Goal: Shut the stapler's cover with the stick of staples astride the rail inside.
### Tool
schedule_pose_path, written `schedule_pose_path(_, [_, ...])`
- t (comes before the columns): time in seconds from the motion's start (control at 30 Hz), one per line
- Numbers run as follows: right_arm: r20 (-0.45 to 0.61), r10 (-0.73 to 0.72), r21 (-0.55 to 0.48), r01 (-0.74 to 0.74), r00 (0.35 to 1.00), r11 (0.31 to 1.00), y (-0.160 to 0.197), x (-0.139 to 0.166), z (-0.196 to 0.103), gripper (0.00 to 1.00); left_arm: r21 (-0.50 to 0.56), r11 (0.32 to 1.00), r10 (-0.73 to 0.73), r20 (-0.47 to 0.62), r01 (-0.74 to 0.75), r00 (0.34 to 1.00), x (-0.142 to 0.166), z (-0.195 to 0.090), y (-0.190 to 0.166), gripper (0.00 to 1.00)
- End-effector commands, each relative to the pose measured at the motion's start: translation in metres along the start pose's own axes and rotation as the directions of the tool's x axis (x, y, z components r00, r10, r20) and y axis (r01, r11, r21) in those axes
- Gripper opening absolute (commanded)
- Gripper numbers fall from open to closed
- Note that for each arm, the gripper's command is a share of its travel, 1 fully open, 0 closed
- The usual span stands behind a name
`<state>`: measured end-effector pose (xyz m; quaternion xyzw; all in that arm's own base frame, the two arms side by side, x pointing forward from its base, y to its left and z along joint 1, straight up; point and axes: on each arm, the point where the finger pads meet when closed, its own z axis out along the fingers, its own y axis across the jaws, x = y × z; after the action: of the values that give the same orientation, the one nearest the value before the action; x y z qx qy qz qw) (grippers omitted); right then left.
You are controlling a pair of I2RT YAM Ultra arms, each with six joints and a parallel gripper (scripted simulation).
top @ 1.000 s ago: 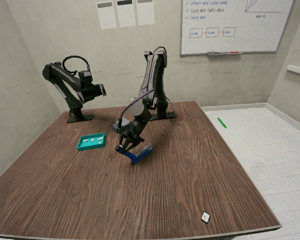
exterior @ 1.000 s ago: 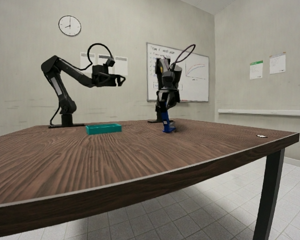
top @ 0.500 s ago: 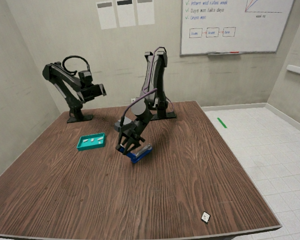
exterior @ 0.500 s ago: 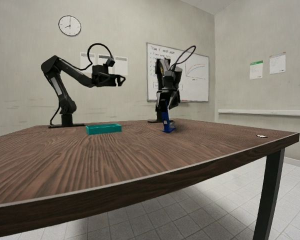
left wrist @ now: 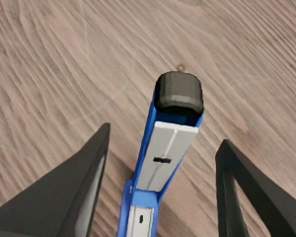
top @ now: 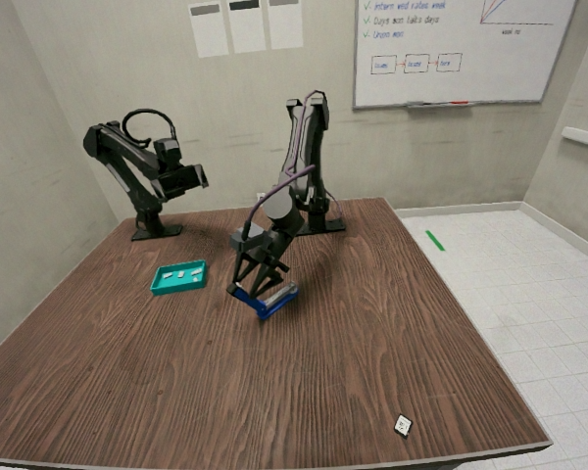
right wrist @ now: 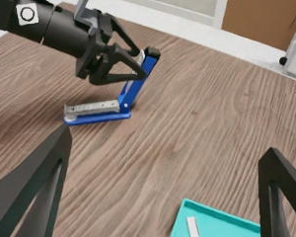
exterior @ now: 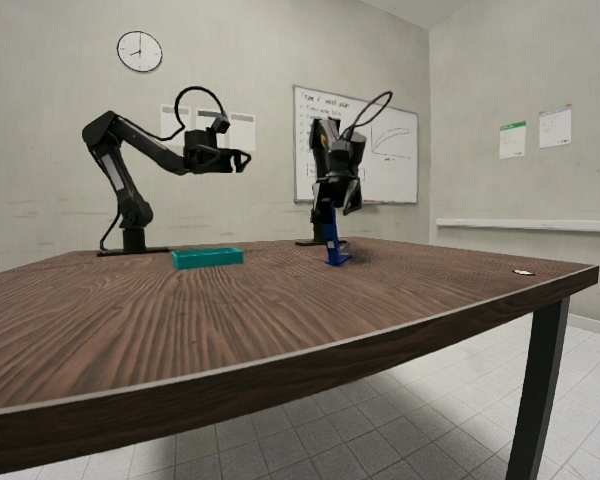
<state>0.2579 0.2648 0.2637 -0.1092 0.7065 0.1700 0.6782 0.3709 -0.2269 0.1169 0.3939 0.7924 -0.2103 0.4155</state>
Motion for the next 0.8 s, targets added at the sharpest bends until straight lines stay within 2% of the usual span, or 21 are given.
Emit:
schedule_pose_path(0.0, [0.029, 0.025, 0.003, -0.026, 0.999, 1.0, 0.004, -0.014, 0.002, 1.0, 0.005, 1.0, 0.011, 0.011, -0.011, 1.0, -0.004, -0.023, -0.001, 0.64])
schedule_pose_path(0.07, [0.029, 0.025, 0.003, -0.026, 0.999, 1.0, 0.004, -0.014, 0.002, 1.0, 0.005, 1.0, 0.011, 0.011, -0.011, 1.0, -0.004, -0.036, -0.001, 0.64])
schedule_pose_path(0.17, [0.029, 0.025, 0.003, -0.026, 0.999, 1.0, 0.004, -0.014, 0.002, 1.0, 0.005, 1.0, 0.011, 0.011, -0.011, 1.0, -0.004, -0.038, -0.001, 0.64])
schedule_pose_path(0.2, [0.029, 0.025, 0.003, -0.026, 0.999, 1.0, 0.004, -0.014, 0.002, 1.0, -0.007, 1.0, 0.004, 0.016, -0.004, 1.0, -0.008, -0.039, 0.002, 0.53])
schedule_pose_path(0.23, [0.029, 0.025, 0.003, -0.026, 0.999, 1.0, 0.004, -0.014, 0.002, 1.0, -0.012, 1.0, -0.008, 0.021, 0.008, 1.0, -0.013, -0.04, 0.004, 0.5])
schedule_pose_path(0.3, [0.029, 0.025, 0.003, -0.026, 0.999, 1.0, 0.004, -0.014, 0.002, 1.0, -0.036, 0.998, -0.044, 0.046, 0.046, 0.998, -0.027, -0.042, 0.007, 0.5])
schedule_pose_path(0.37, [0.029, 0.025, 0.003, -0.026, 0.999, 1.0, 0.004, -0.014, 0.002, 1.0, -0.054, 0.998, -0.009, 0.074, 0.013, 0.997, -0.043, -0.04, 0.01, 0.5])
schedule_pose_path(0.47, [0.029, 0.025, 0.003, -0.026, 0.999, 1.0, 0.004, -0.014, 0.002, 1.0, -0.043, 0.999, -0.03, -0.007, 0.03, 1.0, -0.034, -0.033, 0.008, 0.5])
schedule_pose_path(0.67, [0.029, 0.025, 0.003, -0.026, 0.999, 1.0, 0.004, -0.014, 0.002, 1.0, -0.05, 0.998, -0.056, -0.225, 0.046, 0.973, -0.037, -0.023, 0.015, 0.5])
schedule_pose_path(0.73, [0.029, 0.025, 0.003, -0.026, 0.999, 1.0, 0.004, -0.014, 0.002, 1.0, -0.05, 0.998, -0.056, -0.225, 0.046, 0.973, -0.037, -0.023, 0.015, 0.5])
schedule_pose_path(0.77, [0.029, 0.025, 0.003, -0.026, 0.999, 1.0, 0.004, -0.014, 0.002, 1.0, -0.053, 0.997, -0.06, -0.262, 0.048, 0.963, -0.037, -0.023, 0.017, 0.5])
